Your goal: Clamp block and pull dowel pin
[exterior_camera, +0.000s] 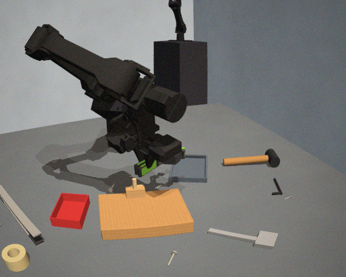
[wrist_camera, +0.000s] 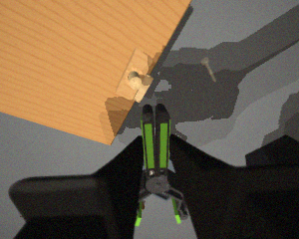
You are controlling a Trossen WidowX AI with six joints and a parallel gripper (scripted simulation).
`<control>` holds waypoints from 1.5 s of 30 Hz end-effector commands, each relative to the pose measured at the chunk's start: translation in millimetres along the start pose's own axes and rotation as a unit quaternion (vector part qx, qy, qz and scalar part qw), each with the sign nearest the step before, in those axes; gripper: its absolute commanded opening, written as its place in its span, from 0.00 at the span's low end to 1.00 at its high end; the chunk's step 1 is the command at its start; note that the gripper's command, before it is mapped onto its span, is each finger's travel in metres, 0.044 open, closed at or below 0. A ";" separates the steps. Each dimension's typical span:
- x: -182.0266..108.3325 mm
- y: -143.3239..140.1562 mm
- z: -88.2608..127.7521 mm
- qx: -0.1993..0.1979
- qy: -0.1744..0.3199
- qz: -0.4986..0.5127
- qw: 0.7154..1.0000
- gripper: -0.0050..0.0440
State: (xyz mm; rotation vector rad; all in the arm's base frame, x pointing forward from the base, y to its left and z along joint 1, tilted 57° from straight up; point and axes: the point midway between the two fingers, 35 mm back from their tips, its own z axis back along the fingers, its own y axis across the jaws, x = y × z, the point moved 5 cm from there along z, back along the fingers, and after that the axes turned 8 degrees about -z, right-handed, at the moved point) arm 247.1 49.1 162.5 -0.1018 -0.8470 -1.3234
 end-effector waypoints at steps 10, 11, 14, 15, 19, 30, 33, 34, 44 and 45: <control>9.4 -0.4 2.1 0.005 0.005 -0.016 1.000 0.10; 10.2 -0.4 2.2 0.005 0.005 -0.018 1.000 0.10; 12.6 -0.6 2.4 0.005 0.006 -0.022 1.000 0.10; 13.4 -0.7 2.5 0.006 0.006 -0.023 1.000 0.10; 16.6 -1.0 2.8 0.006 0.006 -0.028 1.000 0.10; 23.7 -1.9 3.6 0.008 0.007 -0.041 0.999 0.10; 26.1 -2.2 3.9 0.009 0.007 -0.045 0.999 0.10; 26.9 -2.3 4.0 0.009 0.007 -0.046 0.999 0.10; 33.1 -3.3 4.9 0.011 0.007 -0.057 0.998 0.10; 33.9 -3.4 5.0 0.011 0.007 -0.058 0.998 0.10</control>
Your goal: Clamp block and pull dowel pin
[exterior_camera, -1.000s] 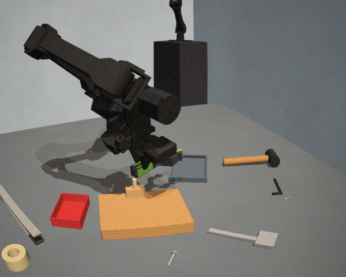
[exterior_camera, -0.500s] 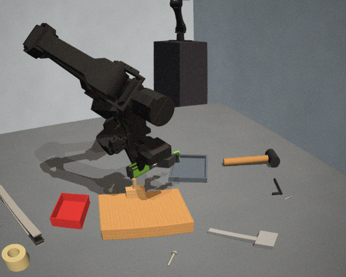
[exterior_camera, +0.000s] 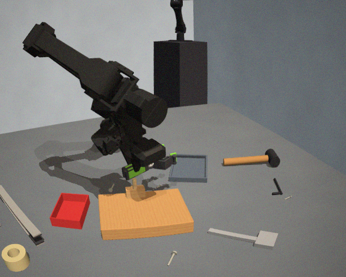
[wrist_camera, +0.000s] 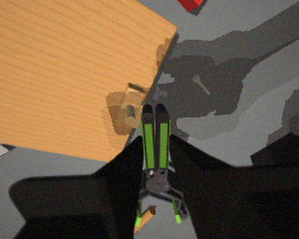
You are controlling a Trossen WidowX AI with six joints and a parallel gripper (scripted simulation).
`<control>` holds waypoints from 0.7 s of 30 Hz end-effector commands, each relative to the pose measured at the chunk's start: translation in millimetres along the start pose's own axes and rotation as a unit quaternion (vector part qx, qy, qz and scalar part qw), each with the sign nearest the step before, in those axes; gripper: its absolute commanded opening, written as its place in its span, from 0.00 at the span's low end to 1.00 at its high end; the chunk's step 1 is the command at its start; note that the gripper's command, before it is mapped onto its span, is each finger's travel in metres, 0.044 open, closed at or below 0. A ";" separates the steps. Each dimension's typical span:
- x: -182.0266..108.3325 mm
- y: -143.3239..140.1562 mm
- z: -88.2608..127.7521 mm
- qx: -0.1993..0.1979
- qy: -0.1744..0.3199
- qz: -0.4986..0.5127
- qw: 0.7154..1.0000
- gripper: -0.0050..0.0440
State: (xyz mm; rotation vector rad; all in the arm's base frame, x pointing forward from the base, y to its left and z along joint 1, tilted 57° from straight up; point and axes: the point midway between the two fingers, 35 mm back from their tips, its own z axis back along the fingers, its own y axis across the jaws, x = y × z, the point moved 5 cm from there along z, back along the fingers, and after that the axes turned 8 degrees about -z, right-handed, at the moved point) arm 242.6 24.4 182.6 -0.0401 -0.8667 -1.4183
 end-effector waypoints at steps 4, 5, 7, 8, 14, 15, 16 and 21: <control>5.3 -0.2 2.0 0.005 0.004 -0.009 1.000 0.10; 6.1 -0.2 2.1 0.005 0.004 -0.010 1.000 0.10; 7.6 -0.4 2.4 0.005 0.004 -0.013 1.000 0.10; 8.4 -0.4 2.5 0.006 0.004 -0.014 1.000 0.10; 13.1 -0.9 3.3 0.007 0.004 -0.022 1.000 0.10; 13.1 -0.9 3.3 0.007 0.004 -0.022 1.000 0.10; 13.1 -0.9 3.3 0.007 0.004 -0.022 1.000 0.10; 17.0 -1.3 4.0 0.009 0.004 -0.029 1.000 0.10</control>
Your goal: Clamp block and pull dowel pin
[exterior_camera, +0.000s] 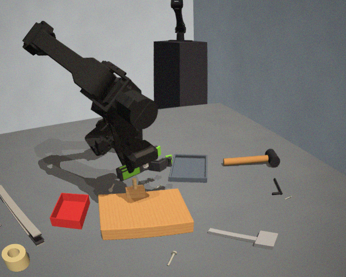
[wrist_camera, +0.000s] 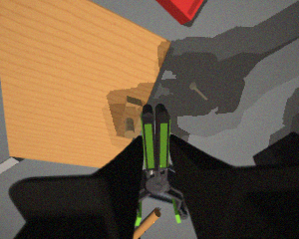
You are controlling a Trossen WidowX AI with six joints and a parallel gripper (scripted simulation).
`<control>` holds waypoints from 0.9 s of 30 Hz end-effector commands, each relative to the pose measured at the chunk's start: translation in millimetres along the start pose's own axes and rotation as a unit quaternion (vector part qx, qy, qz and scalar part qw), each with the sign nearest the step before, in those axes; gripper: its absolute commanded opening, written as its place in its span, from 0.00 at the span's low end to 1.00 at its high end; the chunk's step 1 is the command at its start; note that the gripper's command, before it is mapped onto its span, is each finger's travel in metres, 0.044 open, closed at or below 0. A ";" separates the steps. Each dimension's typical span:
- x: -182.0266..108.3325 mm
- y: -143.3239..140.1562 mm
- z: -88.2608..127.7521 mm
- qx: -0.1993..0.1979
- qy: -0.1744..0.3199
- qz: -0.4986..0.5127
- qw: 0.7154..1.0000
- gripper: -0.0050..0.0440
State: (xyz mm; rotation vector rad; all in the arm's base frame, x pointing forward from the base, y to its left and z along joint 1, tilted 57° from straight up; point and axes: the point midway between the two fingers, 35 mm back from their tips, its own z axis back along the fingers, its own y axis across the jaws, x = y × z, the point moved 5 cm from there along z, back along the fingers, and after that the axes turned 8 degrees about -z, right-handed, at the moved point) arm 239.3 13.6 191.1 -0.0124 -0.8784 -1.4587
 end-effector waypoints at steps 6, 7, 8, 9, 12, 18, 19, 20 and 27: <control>7.6 -0.3 2.7 0.006 0.003 -0.013 1.000 0.10; 8.4 -0.4 2.8 0.007 0.003 -0.014 1.000 0.10; 9.2 -0.5 3.0 0.007 0.003 -0.015 1.000 0.10; 9.9 -0.5 3.1 0.007 0.003 -0.017 1.000 0.10; 10.7 -0.6 3.3 0.007 0.003 -0.018 1.000 0.10; 15.3 -1.1 4.3 0.010 0.003 -0.026 1.000 0.10; 16.1 -1.2 4.4 0.010 0.003 -0.027 1.000 0.10; 16.8 -1.3 4.6 0.010 0.002 -0.028 1.000 0.10; 22.1 -2.0 5.8 0.013 0.002 -0.037 0.999 0.10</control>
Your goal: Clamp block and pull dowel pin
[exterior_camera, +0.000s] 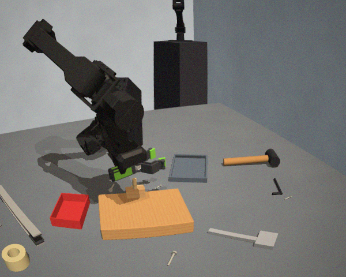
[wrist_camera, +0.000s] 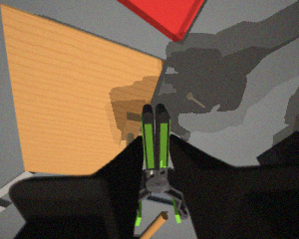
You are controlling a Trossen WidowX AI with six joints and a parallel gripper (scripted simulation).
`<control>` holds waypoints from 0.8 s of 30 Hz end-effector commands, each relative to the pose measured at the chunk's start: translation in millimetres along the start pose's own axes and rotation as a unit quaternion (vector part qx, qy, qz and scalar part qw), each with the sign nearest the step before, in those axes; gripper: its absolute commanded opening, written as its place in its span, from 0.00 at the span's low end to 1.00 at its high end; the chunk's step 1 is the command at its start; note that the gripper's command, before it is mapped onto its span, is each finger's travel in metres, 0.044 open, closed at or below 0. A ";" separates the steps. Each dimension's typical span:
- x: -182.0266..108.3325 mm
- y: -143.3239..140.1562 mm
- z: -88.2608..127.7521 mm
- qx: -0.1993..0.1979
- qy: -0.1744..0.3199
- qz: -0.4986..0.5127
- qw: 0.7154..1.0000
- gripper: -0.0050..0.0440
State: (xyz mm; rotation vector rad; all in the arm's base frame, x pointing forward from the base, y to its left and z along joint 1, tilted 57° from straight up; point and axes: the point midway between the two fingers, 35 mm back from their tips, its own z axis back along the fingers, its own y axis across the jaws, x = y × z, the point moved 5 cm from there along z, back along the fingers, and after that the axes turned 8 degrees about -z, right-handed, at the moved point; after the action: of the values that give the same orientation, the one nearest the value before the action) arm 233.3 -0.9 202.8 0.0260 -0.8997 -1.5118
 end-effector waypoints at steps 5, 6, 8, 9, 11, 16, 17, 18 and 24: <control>5.4 -0.2 2.5 0.006 0.003 -0.009 1.000 0.10; 6.1 -0.3 2.7 0.006 0.003 -0.010 1.000 0.10; 7.6 -0.4 3.0 0.007 0.003 -0.013 1.000 0.10; 8.4 -0.5 3.2 0.007 0.002 -0.014 1.000 0.10; 9.9 -0.6 3.6 0.008 0.002 -0.017 1.000 0.10; 13.7 -1.0 4.5 0.010 0.002 -0.023 1.000 0.10; 14.4 -1.1 4.7 0.011 0.001 -0.024 1.000 0.10; 14.4 -1.1 4.7 0.011 0.001 -0.024 1.000 0.10; 18.2 -1.6 5.7 0.013 0.001 -0.030 0.999 0.10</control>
State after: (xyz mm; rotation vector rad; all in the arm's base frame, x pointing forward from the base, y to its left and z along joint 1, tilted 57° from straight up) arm 227.4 -12.3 212.0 0.0572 -0.9201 -1.5530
